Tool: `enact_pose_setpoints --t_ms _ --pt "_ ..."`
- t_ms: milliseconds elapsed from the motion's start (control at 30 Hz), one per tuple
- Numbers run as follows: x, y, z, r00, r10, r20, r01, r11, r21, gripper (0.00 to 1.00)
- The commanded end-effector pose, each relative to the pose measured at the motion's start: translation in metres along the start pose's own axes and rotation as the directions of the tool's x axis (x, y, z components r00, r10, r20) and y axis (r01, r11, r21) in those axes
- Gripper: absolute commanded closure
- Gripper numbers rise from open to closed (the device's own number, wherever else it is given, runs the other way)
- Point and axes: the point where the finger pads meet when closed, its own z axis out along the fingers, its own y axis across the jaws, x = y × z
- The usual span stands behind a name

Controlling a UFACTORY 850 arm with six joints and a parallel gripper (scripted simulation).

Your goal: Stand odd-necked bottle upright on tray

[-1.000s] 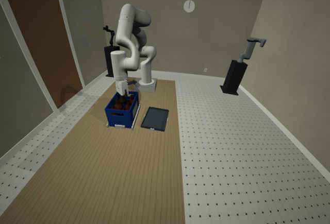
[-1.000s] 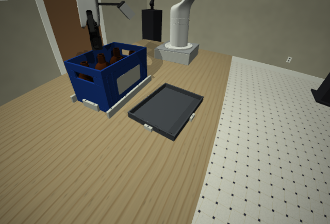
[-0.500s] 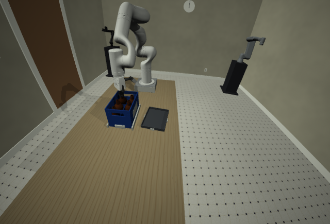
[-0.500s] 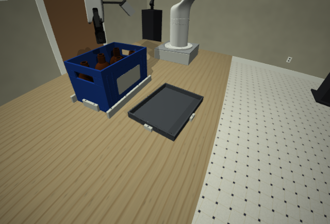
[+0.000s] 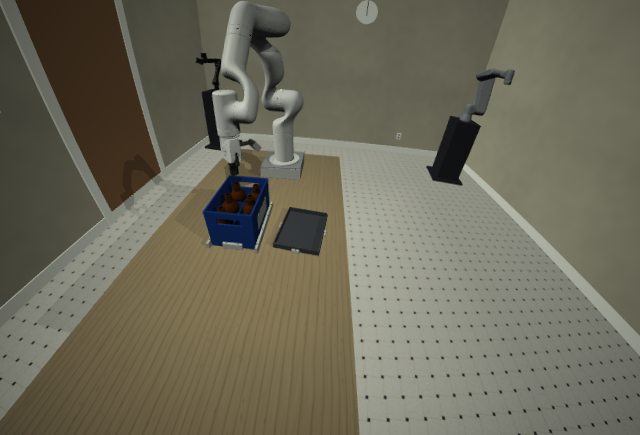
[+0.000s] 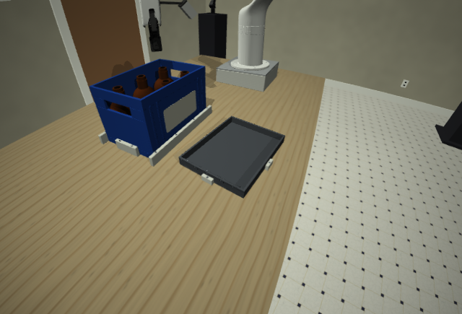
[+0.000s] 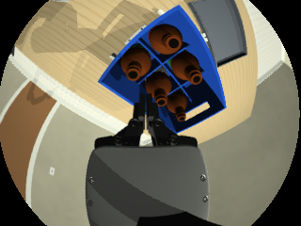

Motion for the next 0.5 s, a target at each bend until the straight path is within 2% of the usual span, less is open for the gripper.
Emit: enact_pose_setpoints --t_ms 0,200,233,467 --pt "0.0109 -0.0222 -0.0012 1.0 -0.001 0.005 0.001 1.0 -0.007 1.0" --pt "0.0114 -0.023 -0.0011 1.0 -0.001 0.005 0.001 1.0 -0.007 1.0" --pt "0.0114 -0.023 -0.0011 1.0 -0.001 0.005 0.001 1.0 -0.007 0.35" --pt "0.0114 -0.023 -0.0011 1.0 -0.001 0.005 0.001 1.0 -0.007 0.35"
